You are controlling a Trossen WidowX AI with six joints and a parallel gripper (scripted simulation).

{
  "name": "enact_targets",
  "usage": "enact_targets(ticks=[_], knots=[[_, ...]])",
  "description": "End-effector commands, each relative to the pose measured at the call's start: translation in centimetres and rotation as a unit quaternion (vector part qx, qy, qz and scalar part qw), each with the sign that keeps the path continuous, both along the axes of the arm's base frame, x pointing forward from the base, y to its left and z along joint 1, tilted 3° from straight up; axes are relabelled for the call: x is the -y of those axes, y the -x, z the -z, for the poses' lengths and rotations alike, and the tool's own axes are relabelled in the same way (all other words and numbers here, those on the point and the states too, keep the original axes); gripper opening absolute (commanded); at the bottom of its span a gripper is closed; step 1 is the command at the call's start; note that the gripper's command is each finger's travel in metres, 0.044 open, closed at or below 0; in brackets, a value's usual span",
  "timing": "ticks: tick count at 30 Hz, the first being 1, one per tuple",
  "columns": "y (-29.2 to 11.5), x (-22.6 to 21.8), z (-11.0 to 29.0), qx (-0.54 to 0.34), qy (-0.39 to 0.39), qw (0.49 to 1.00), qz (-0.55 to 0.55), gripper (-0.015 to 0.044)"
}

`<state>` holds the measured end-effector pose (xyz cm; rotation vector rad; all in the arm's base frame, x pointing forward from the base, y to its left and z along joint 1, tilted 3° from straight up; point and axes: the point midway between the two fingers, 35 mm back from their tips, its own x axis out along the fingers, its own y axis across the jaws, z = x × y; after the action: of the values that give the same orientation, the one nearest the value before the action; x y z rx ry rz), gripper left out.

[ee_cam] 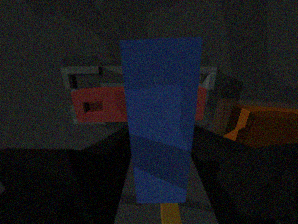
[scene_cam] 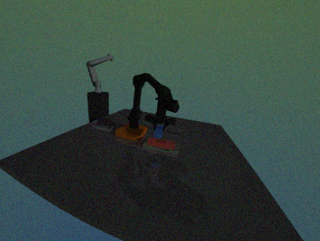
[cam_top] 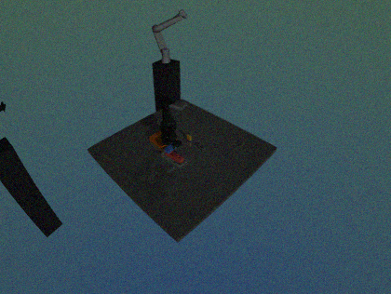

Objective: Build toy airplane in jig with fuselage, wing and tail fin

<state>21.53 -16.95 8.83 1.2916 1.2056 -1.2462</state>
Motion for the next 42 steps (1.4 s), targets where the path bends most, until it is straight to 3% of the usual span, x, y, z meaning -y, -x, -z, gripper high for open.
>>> enact_targets(ticks=[1,25,42], knots=[[0.1,0.1,-0.2,0.002,0.005,1.0,0.004,0.0195],[0.1,0.2,-0.2,0.002,0.005,1.0,0.004,0.0195],[0.0,0.2,2.4,0.002,0.005,1.0,0.004,0.0195]])
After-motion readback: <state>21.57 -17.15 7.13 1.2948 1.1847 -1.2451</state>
